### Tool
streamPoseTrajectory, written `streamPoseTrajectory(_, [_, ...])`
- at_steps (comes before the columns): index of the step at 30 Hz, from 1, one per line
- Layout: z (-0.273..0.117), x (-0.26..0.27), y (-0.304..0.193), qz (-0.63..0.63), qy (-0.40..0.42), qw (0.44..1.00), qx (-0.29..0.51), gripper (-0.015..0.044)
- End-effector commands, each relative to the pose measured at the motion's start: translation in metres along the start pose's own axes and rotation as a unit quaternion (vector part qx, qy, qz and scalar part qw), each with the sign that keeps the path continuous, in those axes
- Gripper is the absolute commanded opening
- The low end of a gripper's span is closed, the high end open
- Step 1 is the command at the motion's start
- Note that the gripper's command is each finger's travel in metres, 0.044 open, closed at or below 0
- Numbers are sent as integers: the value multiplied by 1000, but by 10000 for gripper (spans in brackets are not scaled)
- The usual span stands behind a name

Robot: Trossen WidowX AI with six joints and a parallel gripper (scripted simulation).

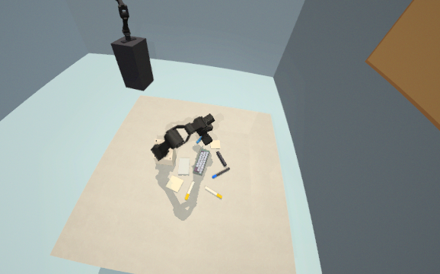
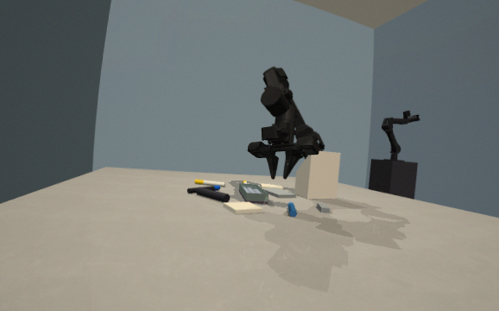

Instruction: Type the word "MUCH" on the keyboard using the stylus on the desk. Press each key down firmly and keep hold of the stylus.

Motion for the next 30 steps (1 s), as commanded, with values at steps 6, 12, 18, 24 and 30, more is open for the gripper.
streamPoseTrajectory(6, [28, 51, 3, -235, 47, 969, -66, 150])
streamPoseTrajectory(12, [28, 51, 3, -235, 47, 969, -66, 150])
streamPoseTrajectory(18, [29, 51, 4, -235, 47, 969, -66, 150])
streamPoseTrajectory(24, [31, 51, 3, -235, 47, 969, -66, 150])
streamPoseTrajectory(30, [34, 51, 2, -235, 47, 969, -66, 150])
Point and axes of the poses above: the point midway between the two fingers, 35 mm back from their tips, its own z axis out along the fingers, its own x axis across the jaws, y = z × x, the point moved 1 cm from there along -z, back along the fingers, and after that the axes turned 8 degrees about z, right-handed, at the moved point
